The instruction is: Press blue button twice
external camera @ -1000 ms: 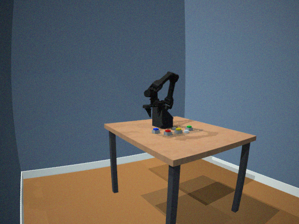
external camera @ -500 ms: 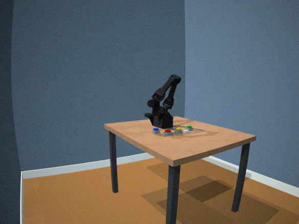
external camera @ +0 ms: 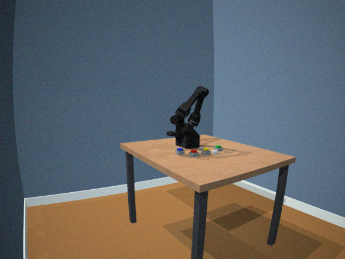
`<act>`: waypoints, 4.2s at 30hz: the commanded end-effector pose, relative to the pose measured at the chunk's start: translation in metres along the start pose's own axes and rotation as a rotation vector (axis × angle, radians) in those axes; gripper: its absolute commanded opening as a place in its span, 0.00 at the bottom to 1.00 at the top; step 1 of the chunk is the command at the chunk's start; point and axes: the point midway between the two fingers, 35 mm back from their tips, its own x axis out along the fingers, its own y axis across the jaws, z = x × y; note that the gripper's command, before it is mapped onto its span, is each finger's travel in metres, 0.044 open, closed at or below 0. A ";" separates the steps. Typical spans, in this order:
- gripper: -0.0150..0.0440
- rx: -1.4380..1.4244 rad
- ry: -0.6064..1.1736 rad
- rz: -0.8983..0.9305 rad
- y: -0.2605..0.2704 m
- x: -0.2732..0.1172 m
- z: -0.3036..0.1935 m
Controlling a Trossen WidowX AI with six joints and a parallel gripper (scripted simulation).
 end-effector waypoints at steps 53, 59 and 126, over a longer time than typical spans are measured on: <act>0.29 0.007 -0.003 0.005 0.001 0.008 0.000; 0.29 0.007 -0.003 0.005 0.001 0.018 0.001; 0.93 0.006 -0.003 0.032 0.401 -0.068 0.057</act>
